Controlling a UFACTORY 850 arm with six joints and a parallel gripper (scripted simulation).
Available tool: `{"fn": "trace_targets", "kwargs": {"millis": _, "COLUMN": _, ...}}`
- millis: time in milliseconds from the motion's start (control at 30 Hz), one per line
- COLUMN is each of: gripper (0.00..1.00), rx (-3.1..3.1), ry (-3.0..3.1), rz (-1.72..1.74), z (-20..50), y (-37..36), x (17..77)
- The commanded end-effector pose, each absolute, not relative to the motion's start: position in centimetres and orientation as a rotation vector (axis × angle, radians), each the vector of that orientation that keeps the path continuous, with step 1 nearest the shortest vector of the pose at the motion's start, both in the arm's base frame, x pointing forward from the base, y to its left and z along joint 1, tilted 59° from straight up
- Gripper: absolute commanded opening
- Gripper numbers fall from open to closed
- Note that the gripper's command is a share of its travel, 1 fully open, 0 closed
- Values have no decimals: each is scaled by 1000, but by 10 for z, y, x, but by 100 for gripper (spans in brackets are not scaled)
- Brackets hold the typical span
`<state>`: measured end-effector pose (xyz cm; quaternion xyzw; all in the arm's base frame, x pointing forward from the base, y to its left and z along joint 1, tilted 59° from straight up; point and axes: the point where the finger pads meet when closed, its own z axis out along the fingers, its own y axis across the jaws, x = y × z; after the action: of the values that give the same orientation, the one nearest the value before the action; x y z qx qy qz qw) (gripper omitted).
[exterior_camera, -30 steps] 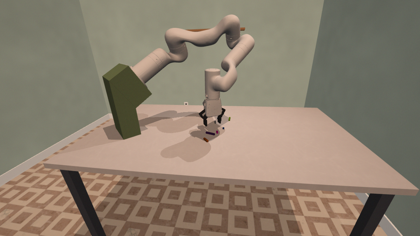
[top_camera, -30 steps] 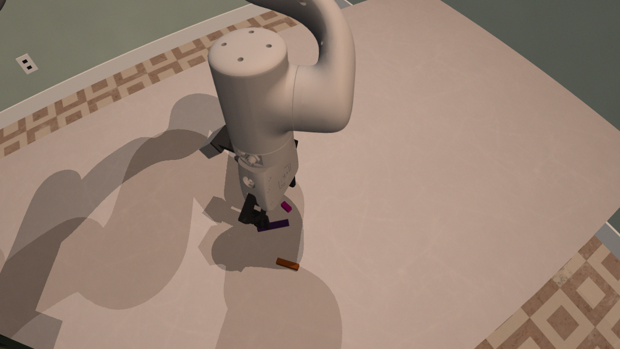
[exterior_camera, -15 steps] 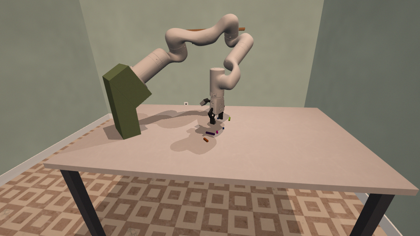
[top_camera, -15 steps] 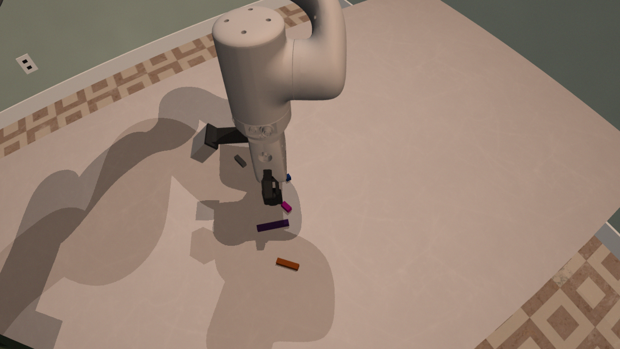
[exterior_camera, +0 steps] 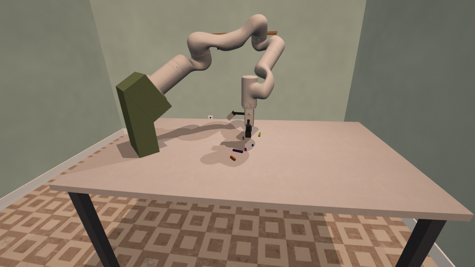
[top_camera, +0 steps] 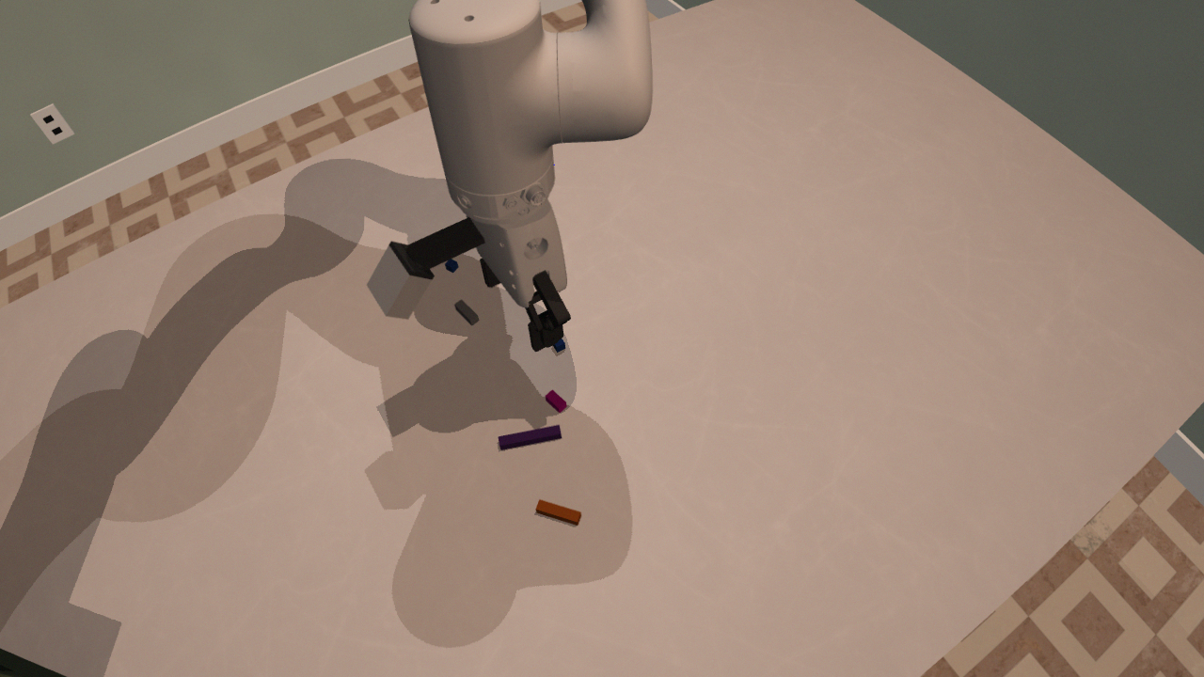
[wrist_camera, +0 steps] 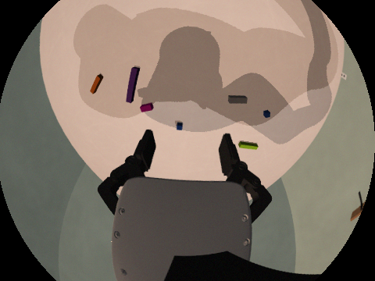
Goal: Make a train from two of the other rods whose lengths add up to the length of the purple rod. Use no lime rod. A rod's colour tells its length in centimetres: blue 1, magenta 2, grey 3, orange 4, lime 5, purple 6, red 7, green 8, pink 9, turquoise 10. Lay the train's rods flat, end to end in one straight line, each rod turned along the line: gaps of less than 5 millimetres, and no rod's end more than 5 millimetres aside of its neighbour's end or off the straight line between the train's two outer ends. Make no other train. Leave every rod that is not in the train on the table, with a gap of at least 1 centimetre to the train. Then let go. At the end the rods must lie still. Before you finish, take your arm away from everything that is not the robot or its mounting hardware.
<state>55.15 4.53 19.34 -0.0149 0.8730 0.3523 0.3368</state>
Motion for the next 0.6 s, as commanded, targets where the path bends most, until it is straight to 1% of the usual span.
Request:
{"fn": "trace_targets", "kwargs": {"millis": 0, "gripper": 100, "rx": -218, "ry": 2225, "rz": 825, "z": 206, "y": 54, "x": 551}}
{"fn": "trace_targets", "kwargs": {"millis": 567, "gripper": 100, "rx": -785, "ry": 2002, "rz": 519, "z": 246, "y": 86, "x": 546}}
